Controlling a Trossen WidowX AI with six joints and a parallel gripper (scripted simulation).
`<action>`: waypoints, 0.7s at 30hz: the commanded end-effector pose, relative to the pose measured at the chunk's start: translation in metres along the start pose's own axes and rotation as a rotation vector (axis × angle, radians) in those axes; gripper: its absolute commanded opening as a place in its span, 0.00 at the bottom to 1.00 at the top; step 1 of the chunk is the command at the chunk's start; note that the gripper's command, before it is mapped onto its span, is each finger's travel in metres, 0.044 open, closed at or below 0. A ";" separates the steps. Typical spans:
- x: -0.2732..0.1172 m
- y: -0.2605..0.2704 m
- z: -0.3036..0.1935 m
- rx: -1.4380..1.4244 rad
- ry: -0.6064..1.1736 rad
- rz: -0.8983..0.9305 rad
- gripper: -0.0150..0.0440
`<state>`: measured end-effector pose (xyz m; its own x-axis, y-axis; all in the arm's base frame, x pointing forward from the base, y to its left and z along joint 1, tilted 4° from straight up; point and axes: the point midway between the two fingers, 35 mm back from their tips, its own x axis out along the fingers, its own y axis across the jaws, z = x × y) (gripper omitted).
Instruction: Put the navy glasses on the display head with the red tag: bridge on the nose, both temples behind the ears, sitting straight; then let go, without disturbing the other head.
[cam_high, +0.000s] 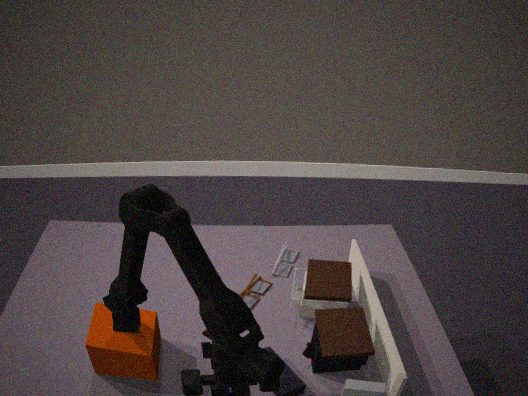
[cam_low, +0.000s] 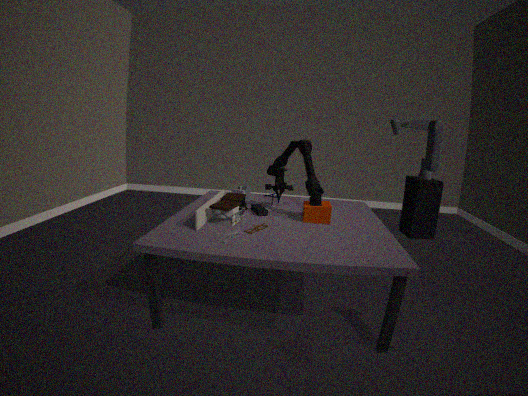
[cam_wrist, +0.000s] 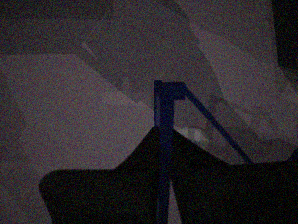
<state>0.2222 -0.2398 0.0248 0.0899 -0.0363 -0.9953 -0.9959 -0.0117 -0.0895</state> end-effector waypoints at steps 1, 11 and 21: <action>0.003 0.001 0.002 -0.001 -0.003 -0.003 0.25; 0.003 0.007 0.007 -0.001 -0.003 -0.002 0.25; 0.003 0.011 0.011 -0.001 -0.003 -0.002 0.25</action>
<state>0.2142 -0.2326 0.0220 0.0925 -0.0391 -0.9949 -0.9957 -0.0102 -0.0922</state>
